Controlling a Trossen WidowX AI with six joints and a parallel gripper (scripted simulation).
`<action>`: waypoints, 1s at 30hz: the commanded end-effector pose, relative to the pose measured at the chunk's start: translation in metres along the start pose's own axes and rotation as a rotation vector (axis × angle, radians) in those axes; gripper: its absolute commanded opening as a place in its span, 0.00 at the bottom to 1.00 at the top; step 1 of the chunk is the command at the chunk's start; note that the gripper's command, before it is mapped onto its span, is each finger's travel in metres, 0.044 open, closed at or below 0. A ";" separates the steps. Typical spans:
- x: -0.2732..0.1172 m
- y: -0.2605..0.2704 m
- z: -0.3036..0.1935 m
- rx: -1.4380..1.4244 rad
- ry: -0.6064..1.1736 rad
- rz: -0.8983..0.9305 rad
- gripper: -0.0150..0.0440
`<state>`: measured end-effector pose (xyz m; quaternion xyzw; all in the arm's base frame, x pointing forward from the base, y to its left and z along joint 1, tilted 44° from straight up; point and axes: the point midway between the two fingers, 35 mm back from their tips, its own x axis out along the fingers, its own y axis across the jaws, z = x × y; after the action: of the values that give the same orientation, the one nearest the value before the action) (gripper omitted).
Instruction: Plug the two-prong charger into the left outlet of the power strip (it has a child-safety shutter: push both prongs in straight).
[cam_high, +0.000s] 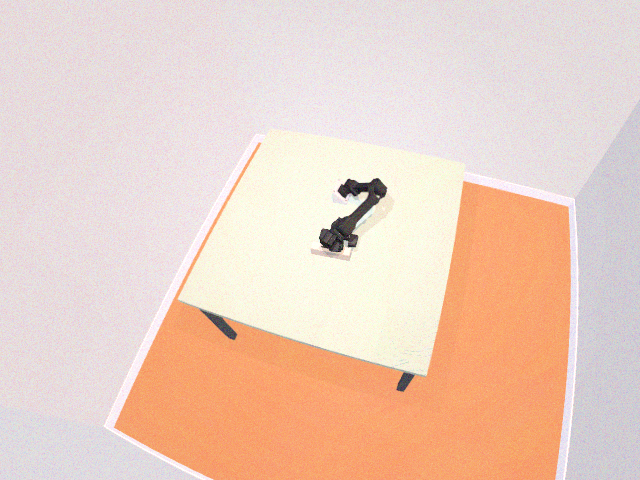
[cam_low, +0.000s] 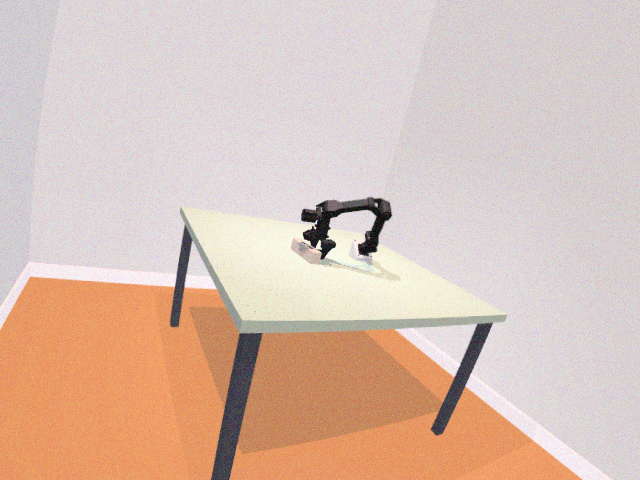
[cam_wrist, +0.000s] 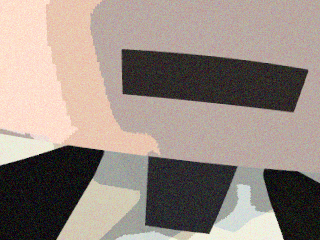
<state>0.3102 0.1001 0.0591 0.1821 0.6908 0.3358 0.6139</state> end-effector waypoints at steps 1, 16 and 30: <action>0.000 0.000 -0.002 -0.001 -0.002 0.002 1.00; 0.001 0.000 -0.007 -0.007 -0.009 0.003 1.00; 0.001 0.000 -0.011 -0.013 -0.015 0.005 1.00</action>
<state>0.3023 0.0979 0.0580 0.1805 0.6852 0.3374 0.6197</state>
